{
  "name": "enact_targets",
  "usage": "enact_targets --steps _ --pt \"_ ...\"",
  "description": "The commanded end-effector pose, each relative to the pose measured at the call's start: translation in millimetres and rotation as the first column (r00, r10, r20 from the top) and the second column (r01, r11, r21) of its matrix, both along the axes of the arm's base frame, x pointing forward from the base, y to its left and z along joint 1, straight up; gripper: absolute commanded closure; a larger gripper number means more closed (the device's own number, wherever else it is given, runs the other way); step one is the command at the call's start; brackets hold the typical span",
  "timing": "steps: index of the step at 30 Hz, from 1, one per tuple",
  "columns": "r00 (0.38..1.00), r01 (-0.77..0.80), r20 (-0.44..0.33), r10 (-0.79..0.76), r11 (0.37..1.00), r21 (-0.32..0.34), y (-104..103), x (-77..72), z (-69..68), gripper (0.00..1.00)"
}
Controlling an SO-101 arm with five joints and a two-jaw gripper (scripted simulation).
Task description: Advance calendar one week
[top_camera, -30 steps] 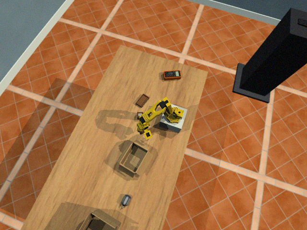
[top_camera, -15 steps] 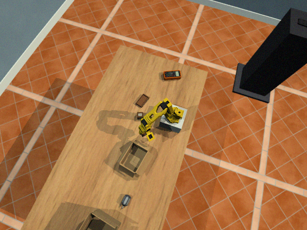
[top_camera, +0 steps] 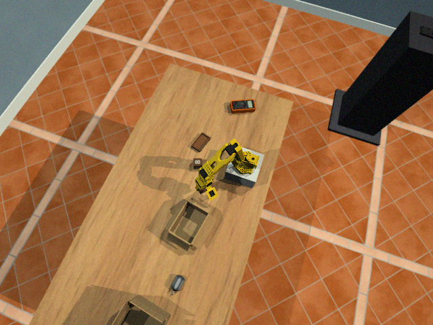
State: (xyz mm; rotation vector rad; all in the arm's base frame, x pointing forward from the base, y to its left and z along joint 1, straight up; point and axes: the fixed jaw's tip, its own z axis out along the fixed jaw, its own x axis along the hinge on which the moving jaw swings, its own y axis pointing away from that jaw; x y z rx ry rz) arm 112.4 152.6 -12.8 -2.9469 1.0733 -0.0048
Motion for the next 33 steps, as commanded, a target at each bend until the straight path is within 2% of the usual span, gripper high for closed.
enact_targets --steps 1,11,19,20,33 --pt "1.0 0.0 -0.005 0.0 1.0 -0.005 0 -2.5 -6.0 1.0" --pt "1.0 0.0 -0.005 0.0 1.0 -0.005 -1 -2.6 -17.4 1.0" --pt "1.0 0.0 -0.005 0.0 1.0 -0.005 -1 -2.7 -18.9 1.0" --pt "1.0 -0.016 -0.017 0.016 1.0 -0.02 -2 -7.1 -25.2 1.0" --pt "1.0 -0.016 -0.017 0.016 1.0 -0.02 -2 -7.1 -25.2 1.0"
